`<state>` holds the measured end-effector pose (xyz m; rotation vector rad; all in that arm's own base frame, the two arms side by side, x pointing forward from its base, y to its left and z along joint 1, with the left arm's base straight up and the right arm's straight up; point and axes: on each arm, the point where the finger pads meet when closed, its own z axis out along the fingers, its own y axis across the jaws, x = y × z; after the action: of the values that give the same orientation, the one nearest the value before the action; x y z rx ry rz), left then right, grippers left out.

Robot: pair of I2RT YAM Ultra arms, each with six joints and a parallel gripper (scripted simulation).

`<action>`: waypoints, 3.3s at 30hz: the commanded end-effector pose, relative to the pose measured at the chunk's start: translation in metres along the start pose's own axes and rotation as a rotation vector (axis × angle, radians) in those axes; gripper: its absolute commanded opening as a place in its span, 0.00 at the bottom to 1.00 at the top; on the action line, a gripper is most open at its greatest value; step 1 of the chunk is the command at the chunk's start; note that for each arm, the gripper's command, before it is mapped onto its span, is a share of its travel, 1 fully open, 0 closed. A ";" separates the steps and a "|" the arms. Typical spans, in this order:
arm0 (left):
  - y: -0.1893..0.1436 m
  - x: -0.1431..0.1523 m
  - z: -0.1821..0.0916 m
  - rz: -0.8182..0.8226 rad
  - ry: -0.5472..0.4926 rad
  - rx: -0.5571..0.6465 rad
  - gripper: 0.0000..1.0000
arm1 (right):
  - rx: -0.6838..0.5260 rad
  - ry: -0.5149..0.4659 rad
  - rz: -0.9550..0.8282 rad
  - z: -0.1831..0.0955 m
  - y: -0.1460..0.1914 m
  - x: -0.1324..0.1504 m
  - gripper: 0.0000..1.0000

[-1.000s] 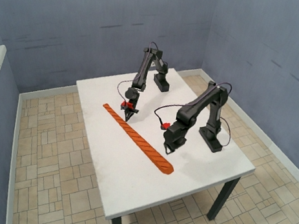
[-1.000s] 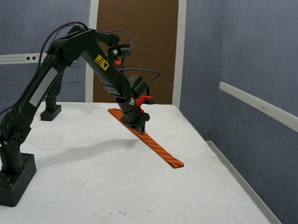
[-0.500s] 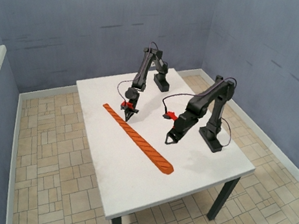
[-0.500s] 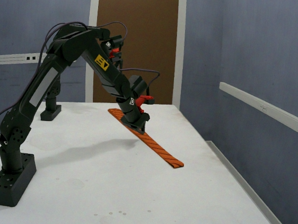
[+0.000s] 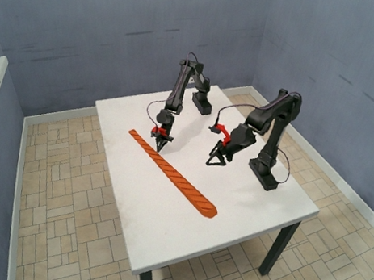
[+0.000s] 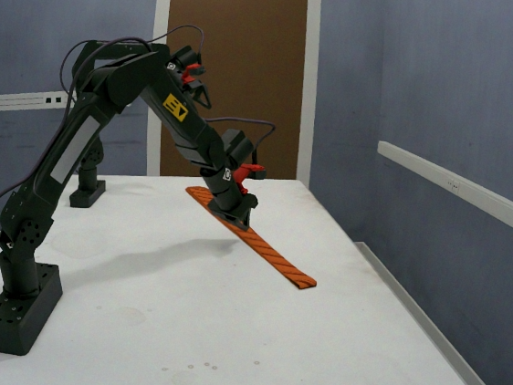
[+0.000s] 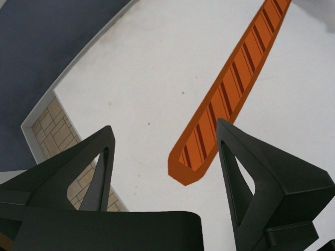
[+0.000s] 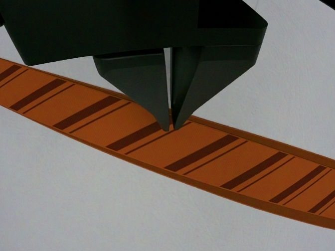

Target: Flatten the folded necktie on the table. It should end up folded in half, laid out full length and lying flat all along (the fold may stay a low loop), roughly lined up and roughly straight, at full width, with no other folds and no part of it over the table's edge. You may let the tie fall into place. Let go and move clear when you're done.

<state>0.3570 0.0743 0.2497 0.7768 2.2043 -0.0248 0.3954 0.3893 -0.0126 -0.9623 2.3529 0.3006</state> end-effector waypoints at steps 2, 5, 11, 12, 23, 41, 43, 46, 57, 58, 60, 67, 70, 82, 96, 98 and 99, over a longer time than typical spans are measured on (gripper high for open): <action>0.002 -0.043 -0.016 -0.089 -0.182 -0.128 0.75 | -0.007 -0.072 0.005 -0.019 0.001 -0.033 0.04; 0.000 -0.058 -0.023 -0.134 -0.247 -0.171 0.77 | -0.007 -0.072 0.005 -0.019 0.001 -0.033 0.04; -0.002 -0.076 -0.031 -0.192 -0.330 -0.226 0.79 | -0.007 -0.072 0.005 -0.019 0.001 -0.033 0.04; -0.003 -0.081 -0.033 -0.205 -0.350 -0.239 0.80 | -0.007 -0.072 0.005 -0.019 0.001 -0.033 0.04; -0.008 -0.123 -0.054 -0.338 -0.542 -0.366 0.88 | -0.007 -0.072 0.005 -0.019 0.001 -0.033 0.04; -0.012 -0.155 -0.068 -0.436 -0.681 -0.459 0.99 | -0.007 -0.072 0.005 -0.019 0.001 -0.033 0.04; -0.012 -0.155 -0.069 -0.437 -0.683 -0.460 1.00 | -0.007 -0.072 0.005 -0.019 0.001 -0.033 0.04; -0.012 -0.155 -0.069 -0.437 -0.683 -0.460 1.00 | -0.007 -0.072 0.005 -0.020 0.001 -0.033 0.05; -0.012 -0.155 -0.069 -0.437 -0.683 -0.460 1.00 | 0.027 -0.111 0.023 -0.043 -0.013 -0.032 0.17; -0.012 -0.155 -0.069 -0.437 -0.683 -0.460 1.00 | 0.033 -0.117 0.026 -0.046 -0.015 -0.032 0.18; -0.012 -0.155 -0.069 -0.437 -0.683 -0.460 1.00 | 0.045 -0.132 0.032 -0.055 -0.020 -0.032 0.20; -0.012 -0.155 -0.069 -0.437 -0.683 -0.460 1.00 | 0.082 -0.173 0.052 -0.080 -0.034 -0.031 0.26; -0.012 -0.155 -0.069 -0.437 -0.683 -0.460 1.00 | 0.108 -0.203 0.065 -0.097 -0.044 -0.030 0.29; -0.012 -0.155 -0.069 -0.437 -0.683 -0.460 1.00 | 0.209 -0.317 0.119 -0.165 -0.083 -0.027 0.39; -0.012 -0.155 -0.069 -0.437 -0.683 -0.460 1.00 | 0.347 -0.474 0.192 -0.258 -0.136 -0.023 0.52; -0.012 -0.155 -0.069 -0.437 -0.683 -0.460 1.00 | 0.371 -0.501 0.204 -0.274 -0.145 -0.023 0.54; -0.012 -0.155 -0.069 -0.437 -0.683 -0.460 1.00 | 0.383 -0.514 0.211 -0.281 -0.150 -0.022 0.55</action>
<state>0.3894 0.0031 0.3882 0.0078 1.6315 0.0093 0.3946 0.1998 0.2072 -0.4367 1.9904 0.1708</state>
